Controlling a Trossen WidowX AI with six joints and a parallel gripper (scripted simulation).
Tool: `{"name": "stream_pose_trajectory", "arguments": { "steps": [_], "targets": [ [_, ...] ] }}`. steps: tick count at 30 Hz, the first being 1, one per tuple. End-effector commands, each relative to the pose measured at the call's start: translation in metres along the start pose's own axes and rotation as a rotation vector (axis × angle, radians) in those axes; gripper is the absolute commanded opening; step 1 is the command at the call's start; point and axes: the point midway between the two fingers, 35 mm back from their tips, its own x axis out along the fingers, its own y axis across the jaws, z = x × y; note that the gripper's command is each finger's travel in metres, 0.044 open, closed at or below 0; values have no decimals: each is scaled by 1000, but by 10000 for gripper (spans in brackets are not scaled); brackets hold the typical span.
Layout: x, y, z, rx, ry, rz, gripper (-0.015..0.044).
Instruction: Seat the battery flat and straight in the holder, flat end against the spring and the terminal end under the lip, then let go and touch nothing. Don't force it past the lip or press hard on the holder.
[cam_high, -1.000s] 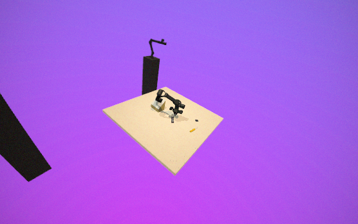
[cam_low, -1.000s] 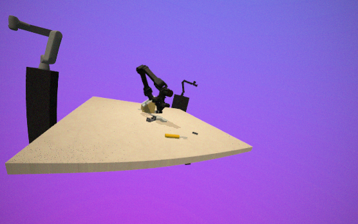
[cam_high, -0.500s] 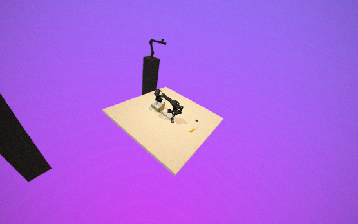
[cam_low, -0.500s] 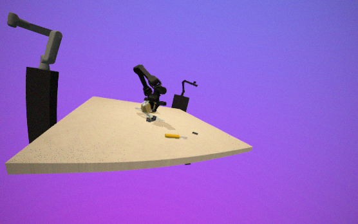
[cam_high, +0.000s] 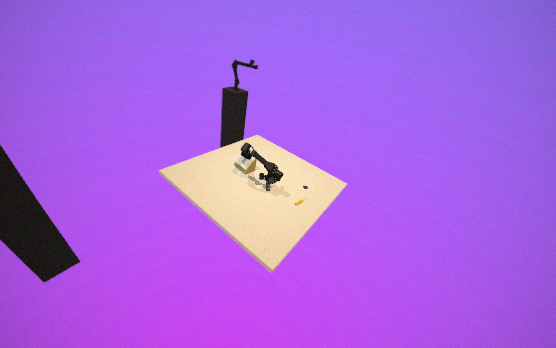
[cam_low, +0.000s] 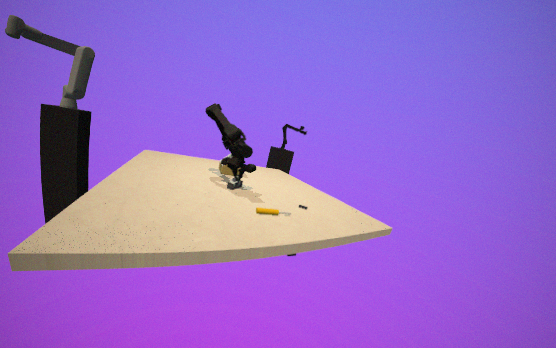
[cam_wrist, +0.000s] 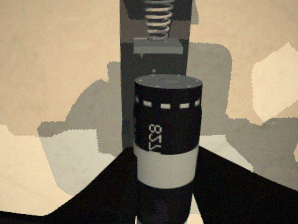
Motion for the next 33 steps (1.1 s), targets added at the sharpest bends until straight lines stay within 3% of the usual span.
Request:
{"name": "stream_pose_trajectory", "arguments": {
  "steps": [1,33],
  "targets": [
    [4,1,0,-3,34,5,81],
    [16,1,12,-2,266,-1,81]
  ]
}}
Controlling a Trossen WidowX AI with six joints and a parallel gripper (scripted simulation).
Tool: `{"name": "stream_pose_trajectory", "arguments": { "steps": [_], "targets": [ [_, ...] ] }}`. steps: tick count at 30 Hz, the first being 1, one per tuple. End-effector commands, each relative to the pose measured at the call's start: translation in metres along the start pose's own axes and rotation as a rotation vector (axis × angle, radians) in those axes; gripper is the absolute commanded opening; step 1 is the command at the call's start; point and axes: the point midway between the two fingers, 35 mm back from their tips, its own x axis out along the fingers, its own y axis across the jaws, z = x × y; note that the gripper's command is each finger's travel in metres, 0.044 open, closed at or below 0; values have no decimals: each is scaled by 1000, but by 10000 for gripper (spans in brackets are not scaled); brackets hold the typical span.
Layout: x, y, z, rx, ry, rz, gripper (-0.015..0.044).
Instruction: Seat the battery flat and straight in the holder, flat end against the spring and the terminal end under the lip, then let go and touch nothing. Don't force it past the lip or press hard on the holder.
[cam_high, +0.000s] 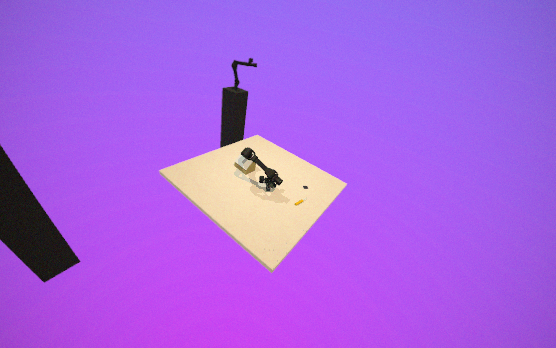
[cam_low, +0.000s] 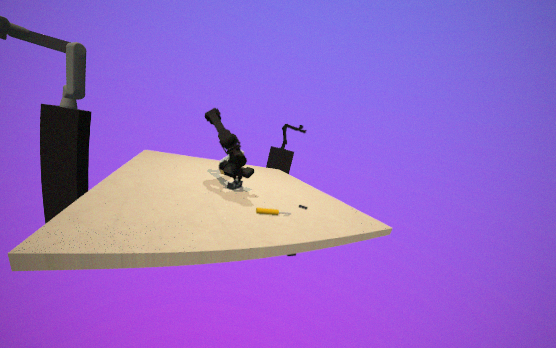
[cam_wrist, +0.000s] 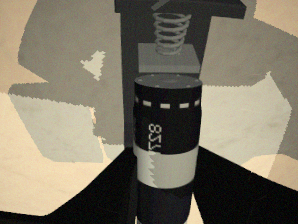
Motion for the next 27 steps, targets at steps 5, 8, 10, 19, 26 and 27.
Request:
{"name": "stream_pose_trajectory", "arguments": {
  "steps": [5,8,10,19,26,27],
  "targets": [
    [3,0,3,-1,54,-1,81],
    [3,0,3,-1,55,-2,81],
    [3,0,5,-1,55,-2,81],
    [1,0,11,-1,55,-4,81],
    [-1,0,16,-1,55,-5,81],
    [-1,0,16,-1,55,-5,81]
  ]
}}
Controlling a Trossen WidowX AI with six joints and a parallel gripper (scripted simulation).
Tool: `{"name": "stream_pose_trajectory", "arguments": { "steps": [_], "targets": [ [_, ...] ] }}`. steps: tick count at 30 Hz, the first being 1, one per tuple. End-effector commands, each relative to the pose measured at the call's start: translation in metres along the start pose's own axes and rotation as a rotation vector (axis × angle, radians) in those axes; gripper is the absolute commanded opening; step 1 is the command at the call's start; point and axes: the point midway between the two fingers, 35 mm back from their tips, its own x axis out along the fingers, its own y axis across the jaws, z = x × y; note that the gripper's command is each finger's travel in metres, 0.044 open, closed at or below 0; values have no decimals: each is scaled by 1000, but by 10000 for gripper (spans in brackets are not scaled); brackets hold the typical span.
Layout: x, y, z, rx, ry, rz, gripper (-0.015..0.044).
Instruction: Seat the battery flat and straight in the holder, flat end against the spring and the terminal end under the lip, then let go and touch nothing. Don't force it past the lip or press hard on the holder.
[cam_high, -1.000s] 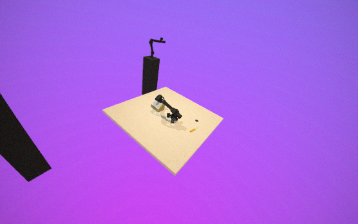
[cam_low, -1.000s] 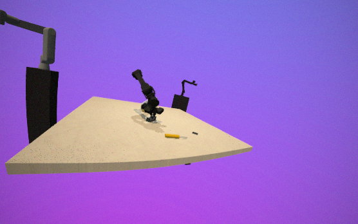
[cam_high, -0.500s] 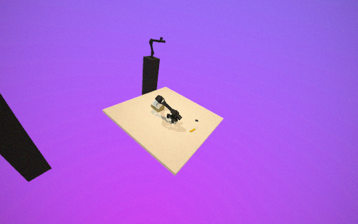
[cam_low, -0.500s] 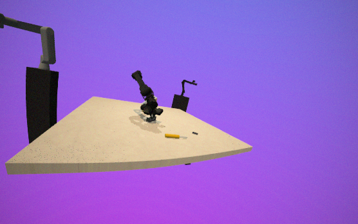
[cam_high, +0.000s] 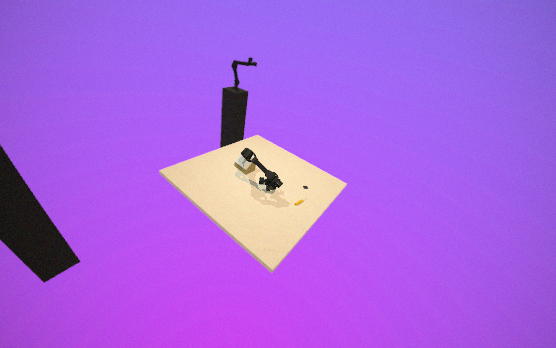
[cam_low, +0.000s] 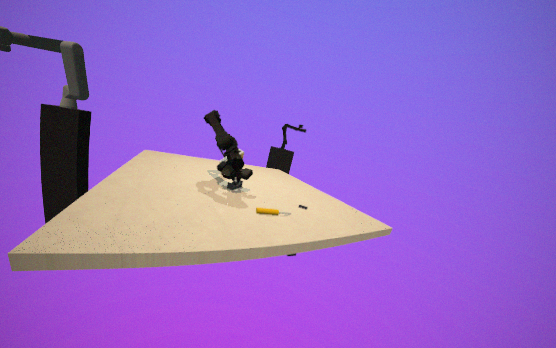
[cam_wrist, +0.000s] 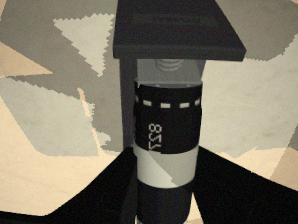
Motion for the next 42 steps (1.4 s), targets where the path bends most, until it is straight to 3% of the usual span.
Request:
{"name": "stream_pose_trajectory", "arguments": {
  "steps": [1,21,42],
  "targets": [
    [0,0,5,0,0,2,81],
    [-5,1,14,0,1,-3,81],
    [1,5,13,-16,-115,2,81]
  ]
}}
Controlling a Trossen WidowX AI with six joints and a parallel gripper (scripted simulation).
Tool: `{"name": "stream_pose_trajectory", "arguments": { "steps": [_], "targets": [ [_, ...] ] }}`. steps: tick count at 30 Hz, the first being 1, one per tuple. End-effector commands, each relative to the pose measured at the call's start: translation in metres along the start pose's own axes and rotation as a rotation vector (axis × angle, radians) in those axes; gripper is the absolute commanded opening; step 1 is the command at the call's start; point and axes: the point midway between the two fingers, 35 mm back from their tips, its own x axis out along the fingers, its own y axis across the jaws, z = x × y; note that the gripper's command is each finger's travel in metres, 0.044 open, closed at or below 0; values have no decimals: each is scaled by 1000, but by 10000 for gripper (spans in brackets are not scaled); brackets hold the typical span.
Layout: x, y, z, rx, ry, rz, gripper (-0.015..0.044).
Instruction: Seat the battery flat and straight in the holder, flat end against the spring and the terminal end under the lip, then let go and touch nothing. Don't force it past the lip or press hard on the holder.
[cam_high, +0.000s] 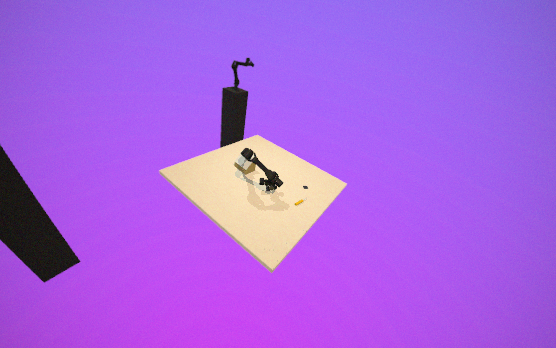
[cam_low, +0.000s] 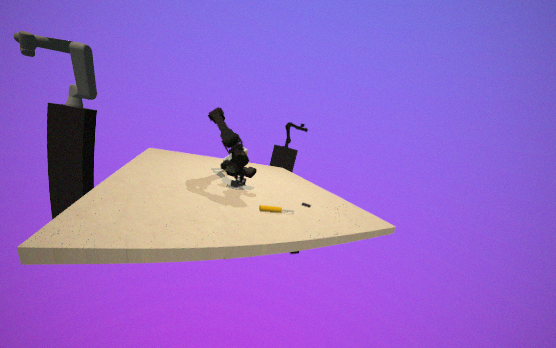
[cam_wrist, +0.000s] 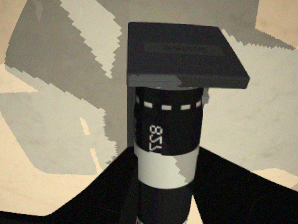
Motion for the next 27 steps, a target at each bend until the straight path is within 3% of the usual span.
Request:
{"name": "stream_pose_trajectory", "arguments": {
  "steps": [1,27],
  "targets": [
    [1,2,5,1,-38,10,81],
    [8,4,2,-3,-178,8,81]
  ]
}}
